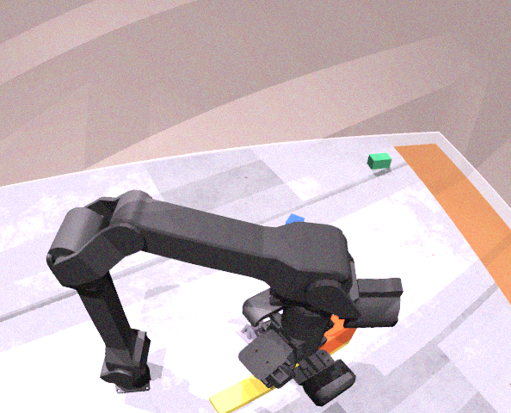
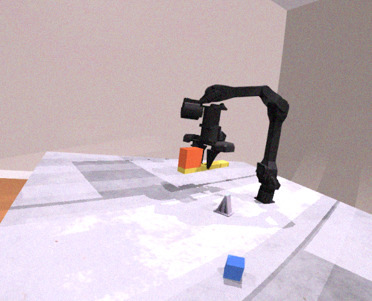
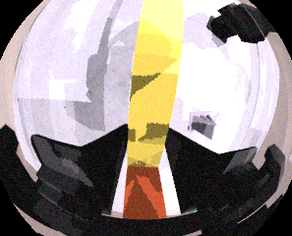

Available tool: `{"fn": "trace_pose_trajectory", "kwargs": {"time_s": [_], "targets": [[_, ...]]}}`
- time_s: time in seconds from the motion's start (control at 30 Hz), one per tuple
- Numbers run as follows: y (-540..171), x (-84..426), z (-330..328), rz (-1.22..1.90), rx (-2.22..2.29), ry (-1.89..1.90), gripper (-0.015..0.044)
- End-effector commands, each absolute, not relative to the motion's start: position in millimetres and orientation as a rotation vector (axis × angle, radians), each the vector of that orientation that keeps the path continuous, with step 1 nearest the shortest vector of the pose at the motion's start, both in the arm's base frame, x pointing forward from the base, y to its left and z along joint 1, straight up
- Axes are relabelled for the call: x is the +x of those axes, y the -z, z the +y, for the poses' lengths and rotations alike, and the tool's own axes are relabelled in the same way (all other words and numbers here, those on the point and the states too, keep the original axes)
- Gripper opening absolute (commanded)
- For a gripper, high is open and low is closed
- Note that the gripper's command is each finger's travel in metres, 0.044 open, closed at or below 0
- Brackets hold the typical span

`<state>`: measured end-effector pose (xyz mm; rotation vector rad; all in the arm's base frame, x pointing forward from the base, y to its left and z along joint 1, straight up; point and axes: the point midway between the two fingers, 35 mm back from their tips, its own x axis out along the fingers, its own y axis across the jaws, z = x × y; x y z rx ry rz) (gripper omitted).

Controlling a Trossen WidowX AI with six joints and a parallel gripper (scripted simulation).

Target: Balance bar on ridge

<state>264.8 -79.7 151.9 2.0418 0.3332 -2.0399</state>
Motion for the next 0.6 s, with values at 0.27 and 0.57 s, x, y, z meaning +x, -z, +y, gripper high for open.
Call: {"fn": "trace_pose_trajectory", "kwargs": {"time_s": [0.27,0.57], "targets": [[-159,265,-69,0.648,1.83,1.791,0.0],[-160,263,-60,0.903,1.588,1.556,0.0]]}}
